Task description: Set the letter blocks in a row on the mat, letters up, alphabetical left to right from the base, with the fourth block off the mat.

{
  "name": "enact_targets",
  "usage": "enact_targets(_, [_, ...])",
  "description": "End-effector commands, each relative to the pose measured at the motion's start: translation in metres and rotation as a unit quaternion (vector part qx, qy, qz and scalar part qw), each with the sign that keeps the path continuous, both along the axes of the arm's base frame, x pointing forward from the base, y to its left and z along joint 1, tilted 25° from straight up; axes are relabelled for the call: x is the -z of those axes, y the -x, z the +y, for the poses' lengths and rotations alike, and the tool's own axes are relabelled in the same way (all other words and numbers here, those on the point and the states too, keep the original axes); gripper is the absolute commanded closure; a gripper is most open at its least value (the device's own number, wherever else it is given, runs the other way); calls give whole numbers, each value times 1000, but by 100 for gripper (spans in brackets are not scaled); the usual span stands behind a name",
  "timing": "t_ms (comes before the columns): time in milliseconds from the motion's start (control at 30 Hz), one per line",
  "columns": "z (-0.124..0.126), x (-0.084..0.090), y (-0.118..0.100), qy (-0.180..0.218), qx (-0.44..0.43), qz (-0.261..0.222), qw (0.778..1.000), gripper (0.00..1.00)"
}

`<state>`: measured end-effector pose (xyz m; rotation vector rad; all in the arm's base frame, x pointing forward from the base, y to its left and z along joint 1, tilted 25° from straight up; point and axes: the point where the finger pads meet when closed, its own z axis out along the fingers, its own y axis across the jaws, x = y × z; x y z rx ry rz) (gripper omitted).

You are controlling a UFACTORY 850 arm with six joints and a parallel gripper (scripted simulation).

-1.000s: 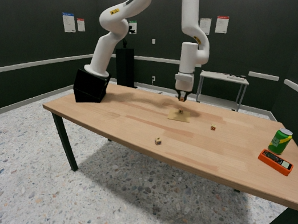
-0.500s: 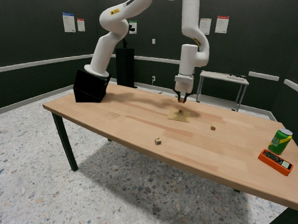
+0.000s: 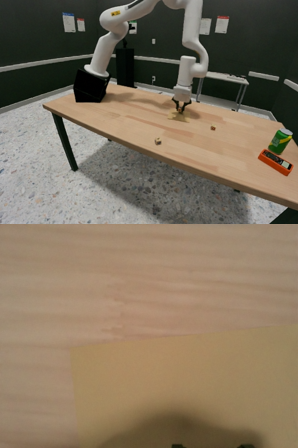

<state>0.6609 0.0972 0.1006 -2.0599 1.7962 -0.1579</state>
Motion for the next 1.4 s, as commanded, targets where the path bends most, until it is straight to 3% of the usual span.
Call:
enact_targets(0, [2, 5, -4, -2, 0, -5, 1000, 77])
enact_targets(267, [5, 20, -10, -2, 0, -5, 1000, 77])
enact_targets(1367, [5, 21, -10, -2, 0, -5, 1000, 77])
